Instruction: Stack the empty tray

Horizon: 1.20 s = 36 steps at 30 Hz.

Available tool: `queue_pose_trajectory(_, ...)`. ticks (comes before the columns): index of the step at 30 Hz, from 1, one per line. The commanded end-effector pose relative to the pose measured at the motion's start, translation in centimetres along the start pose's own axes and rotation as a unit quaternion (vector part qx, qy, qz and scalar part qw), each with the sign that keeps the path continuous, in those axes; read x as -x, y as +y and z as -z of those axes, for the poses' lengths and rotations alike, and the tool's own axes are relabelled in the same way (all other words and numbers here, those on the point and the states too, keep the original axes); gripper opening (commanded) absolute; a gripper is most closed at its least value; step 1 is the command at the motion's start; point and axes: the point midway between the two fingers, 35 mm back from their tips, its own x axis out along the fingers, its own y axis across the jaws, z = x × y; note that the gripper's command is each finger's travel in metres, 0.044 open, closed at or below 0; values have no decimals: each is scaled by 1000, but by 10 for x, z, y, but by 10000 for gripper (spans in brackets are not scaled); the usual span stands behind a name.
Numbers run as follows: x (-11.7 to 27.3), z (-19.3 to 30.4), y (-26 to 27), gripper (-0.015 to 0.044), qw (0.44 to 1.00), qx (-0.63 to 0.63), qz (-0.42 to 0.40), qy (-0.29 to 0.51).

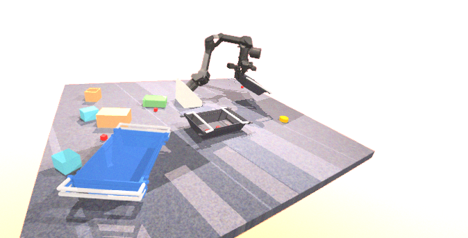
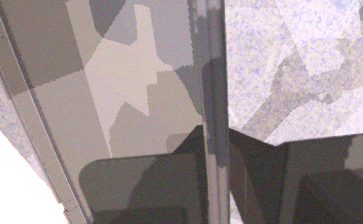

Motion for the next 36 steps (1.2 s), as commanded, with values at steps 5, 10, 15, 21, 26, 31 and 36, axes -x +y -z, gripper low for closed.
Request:
queue_pose_trajectory(5,2,1,3,0,1000,5,-7,-1)
queue_pose_trajectory(10,2,1,3,0,1000,5,-7,-1)
queue_pose_trajectory(15,1,-12,5,0,1000,-13,-1,-5)
queue_pose_trajectory(21,-2,-35,8,0,999,-44,9,-13)
queue_pose_trajectory(26,-4,-54,8,0,997,-70,16,-18)
queue_pose_trajectory(31,-5,-74,7,0,995,-96,23,-23)
queue_pose_trajectory(36,-5,-94,4,0,992,-122,28,-27)
